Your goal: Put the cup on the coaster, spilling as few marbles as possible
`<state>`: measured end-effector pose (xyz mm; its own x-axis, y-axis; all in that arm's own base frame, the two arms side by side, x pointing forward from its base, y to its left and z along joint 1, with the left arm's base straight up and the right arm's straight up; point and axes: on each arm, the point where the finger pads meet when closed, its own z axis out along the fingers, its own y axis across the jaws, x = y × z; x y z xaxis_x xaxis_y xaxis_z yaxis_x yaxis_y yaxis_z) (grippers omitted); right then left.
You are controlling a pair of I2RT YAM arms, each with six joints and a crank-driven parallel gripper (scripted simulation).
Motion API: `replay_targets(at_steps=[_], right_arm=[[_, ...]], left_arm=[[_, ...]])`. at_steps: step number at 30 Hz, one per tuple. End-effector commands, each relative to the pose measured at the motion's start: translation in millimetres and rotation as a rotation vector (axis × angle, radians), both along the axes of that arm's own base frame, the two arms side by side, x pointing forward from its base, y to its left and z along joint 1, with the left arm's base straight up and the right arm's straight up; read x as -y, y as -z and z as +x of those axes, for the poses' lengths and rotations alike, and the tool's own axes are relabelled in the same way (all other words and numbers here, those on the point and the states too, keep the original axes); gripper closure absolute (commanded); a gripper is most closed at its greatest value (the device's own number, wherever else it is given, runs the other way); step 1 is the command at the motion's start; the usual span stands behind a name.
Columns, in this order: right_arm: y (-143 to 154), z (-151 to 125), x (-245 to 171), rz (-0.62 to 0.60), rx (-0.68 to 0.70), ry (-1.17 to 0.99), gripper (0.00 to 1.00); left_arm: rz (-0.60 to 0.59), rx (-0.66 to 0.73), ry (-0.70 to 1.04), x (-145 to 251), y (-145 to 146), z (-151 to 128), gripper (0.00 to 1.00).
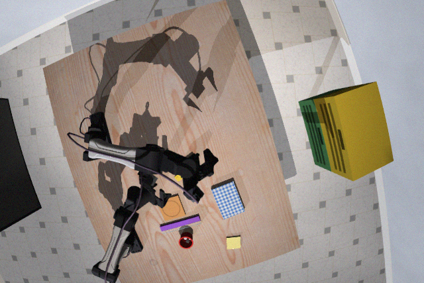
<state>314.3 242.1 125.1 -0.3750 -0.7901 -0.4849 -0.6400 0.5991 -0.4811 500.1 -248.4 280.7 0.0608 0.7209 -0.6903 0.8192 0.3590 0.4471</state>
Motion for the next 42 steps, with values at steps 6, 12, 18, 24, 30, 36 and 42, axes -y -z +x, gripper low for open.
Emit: replay_targets(at_steps=[6, 12, 18, 24, 30, 36, 42], right_arm=[[10, 11, 31, -0.032, -0.101, 0.052, 0.00], [25, 21, 88, -0.055, -0.246, 0.174, 0.00], [38, 24, 158, -0.038, -0.409, 0.344, 0.00], [47, 12, 241, 0.040, -0.588, 0.575, 0.00], [49, 0, 278, 0.102, -0.667, 0.693, 0.00], [53, -9, 310, 0.183, -0.725, 0.825, 0.00], [59, -8, 329, 0.226, -0.729, 0.891, 0.00]], left_arm=[[-0.012, 0.020, -0.006, 0, -8, 1, 0.00], [-0.052, 0.056, -0.022, 7, -25, -5, 0.00], [-0.116, 0.084, -0.032, 27, -38, -20, 0.00], [-0.267, 0.119, -0.030, 66, -62, -67, 0.00], [-0.358, 0.108, -0.006, 88, -67, -110, 0.00], [-0.526, 0.081, 0.044, 108, -70, -187, 0.00], [-0.673, 0.022, 0.102, 111, -59, -260, 0.00]])
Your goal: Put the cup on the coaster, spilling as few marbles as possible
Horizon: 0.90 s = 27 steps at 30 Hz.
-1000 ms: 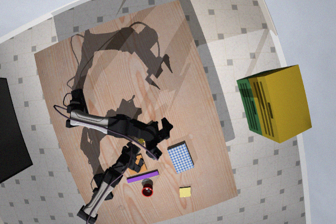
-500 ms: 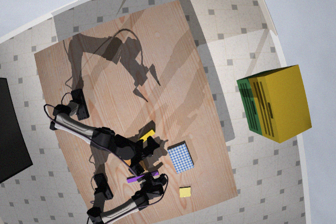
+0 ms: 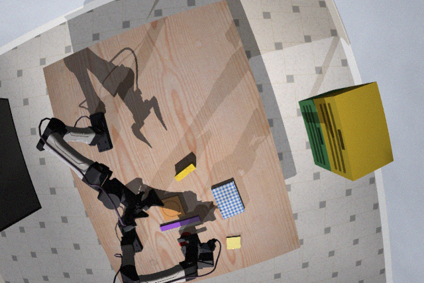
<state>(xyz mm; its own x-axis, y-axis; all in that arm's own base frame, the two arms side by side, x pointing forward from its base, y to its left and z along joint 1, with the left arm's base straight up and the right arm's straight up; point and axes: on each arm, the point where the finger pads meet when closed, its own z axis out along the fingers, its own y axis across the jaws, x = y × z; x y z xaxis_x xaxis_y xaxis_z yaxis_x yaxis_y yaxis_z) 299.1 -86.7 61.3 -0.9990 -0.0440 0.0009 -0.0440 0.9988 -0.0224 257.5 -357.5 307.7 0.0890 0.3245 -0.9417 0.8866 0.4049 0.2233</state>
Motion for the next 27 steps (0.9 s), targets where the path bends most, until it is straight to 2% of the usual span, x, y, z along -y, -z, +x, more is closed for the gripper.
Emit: replay_targets(at_steps=[1, 3, 5, 10, 14, 19, 20, 22, 23, 27], right_arm=[[-3, 5, 1, 0.027, 0.014, 0.018, 0.00], [1, 2, 3, 0.029, 0.006, 0.025, 0.00], [1, 2, 3, 0.029, 0.006, 0.025, 0.00], [15, 0, 4, 0.031, 0.000, 0.030, 0.00], [21, 2, 5, 0.028, 0.004, 0.028, 0.00], [19, 11, 8, 0.022, 0.029, 0.022, 0.00], [15, 12, 9, 0.019, 0.041, 0.022, 0.08], [15, 12, 9, 0.019, 0.041, 0.022, 0.08], [13, 11, 8, 0.018, 0.044, 0.022, 0.11], [11, 8, 8, 0.016, 0.047, 0.023, 0.23]], left_arm=[[-0.223, 0.029, -0.034, 3, -22, -27, 0.00], [-0.275, 0.007, -0.010, 1, -17, -51, 0.00], [-0.275, 0.007, -0.010, 1, -17, -51, 0.00], [-0.384, -0.044, 0.043, -10, -2, -96, 0.00], [-0.410, -0.068, 0.070, -16, 8, -114, 0.00], [-0.398, -0.077, 0.084, -19, 18, -122, 0.00], [-0.385, -0.079, 0.083, -18, 22, -121, 0.00], [-0.385, -0.079, 0.083, -18, 22, -121, 0.00], [-0.397, -0.073, 0.084, -17, 15, -121, 0.00], [-0.397, -0.073, 0.084, -17, 15, -121, 0.00]])
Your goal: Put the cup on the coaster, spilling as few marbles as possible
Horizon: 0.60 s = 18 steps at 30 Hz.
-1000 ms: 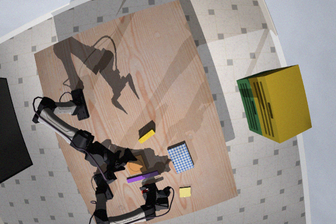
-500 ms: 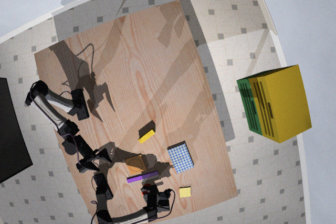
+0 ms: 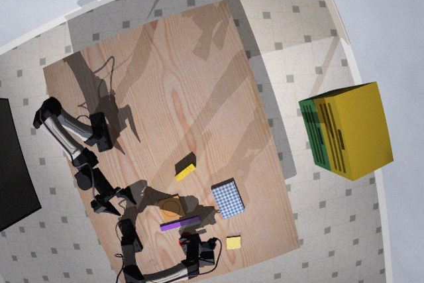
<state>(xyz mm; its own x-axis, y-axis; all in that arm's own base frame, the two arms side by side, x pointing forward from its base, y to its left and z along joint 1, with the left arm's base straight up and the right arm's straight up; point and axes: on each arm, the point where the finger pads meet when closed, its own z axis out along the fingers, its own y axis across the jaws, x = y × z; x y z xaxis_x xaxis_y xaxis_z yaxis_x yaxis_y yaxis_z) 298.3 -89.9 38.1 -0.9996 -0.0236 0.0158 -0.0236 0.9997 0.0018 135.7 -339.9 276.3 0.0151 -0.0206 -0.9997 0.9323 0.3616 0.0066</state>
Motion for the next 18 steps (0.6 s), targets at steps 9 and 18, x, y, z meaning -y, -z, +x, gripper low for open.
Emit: replay_targets(at_steps=[9, 18], right_arm=[[-66, 5, 1, -0.005, 0.051, 0.003, 0.23], [-101, 2, -10, -0.004, 0.050, 0.031, 0.23]], left_arm=[[-0.051, 0.012, -0.011, 1, -17, 1, 0.00], [-0.051, 0.012, -0.011, 1, -17, 1, 0.00]])
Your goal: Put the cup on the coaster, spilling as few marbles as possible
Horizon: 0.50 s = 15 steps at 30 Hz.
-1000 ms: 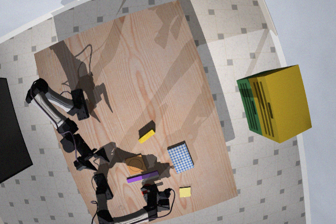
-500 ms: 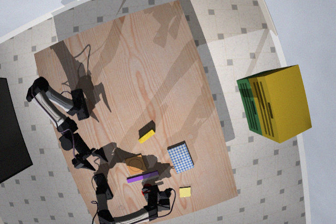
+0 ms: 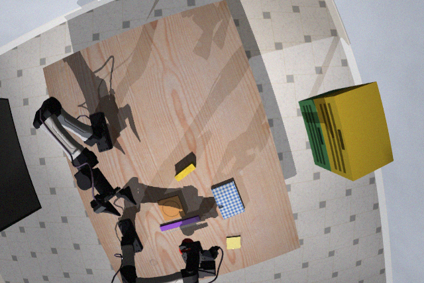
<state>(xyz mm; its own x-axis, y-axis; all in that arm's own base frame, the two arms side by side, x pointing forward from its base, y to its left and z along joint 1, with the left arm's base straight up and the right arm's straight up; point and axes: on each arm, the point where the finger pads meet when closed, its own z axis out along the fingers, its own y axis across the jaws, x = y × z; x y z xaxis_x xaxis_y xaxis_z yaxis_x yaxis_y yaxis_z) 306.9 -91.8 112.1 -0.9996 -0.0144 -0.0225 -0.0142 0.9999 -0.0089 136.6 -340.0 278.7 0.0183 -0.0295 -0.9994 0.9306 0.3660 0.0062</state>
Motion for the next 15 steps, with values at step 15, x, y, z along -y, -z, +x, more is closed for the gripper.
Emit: replay_targets(at_steps=[15], right_arm=[[-5, -8, -113, 0.017, 0.039, 0.059, 0.23]], left_arm=[[-0.057, 0.012, -0.011, 0, -20, 1, 0.00]])
